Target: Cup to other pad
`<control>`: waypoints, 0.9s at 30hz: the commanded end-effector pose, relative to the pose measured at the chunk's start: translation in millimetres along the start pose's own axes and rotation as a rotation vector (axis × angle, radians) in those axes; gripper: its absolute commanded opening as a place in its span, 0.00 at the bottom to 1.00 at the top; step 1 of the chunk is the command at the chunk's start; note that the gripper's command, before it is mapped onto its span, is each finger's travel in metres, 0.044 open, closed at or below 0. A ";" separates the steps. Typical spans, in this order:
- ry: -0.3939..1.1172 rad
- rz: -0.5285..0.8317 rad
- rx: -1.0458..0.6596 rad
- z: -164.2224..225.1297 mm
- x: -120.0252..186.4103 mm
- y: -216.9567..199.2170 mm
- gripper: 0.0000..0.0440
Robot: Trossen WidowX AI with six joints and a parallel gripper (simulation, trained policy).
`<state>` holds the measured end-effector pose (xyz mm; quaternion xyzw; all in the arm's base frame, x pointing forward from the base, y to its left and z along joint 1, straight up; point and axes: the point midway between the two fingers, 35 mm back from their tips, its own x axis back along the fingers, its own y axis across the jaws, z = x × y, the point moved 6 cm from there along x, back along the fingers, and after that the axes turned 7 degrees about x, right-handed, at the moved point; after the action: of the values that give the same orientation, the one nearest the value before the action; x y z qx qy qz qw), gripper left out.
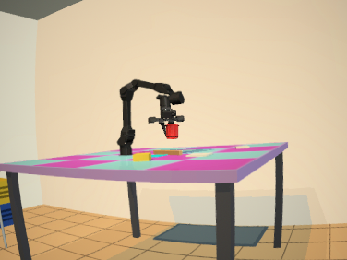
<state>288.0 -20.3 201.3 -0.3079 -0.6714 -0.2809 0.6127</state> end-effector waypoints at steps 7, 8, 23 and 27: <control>-0.037 -0.022 -0.063 -13.1 -1.0 -19.8 0.00; -0.040 -0.023 -0.070 -14.3 -1.6 -22.0 0.00; -0.080 -0.032 -0.159 -26.2 -19.2 -51.7 0.00; -0.085 -0.032 -0.178 -26.8 -26.7 -58.7 0.00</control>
<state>265.7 -77.8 181.5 -0.3585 -0.6738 -0.3361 0.5518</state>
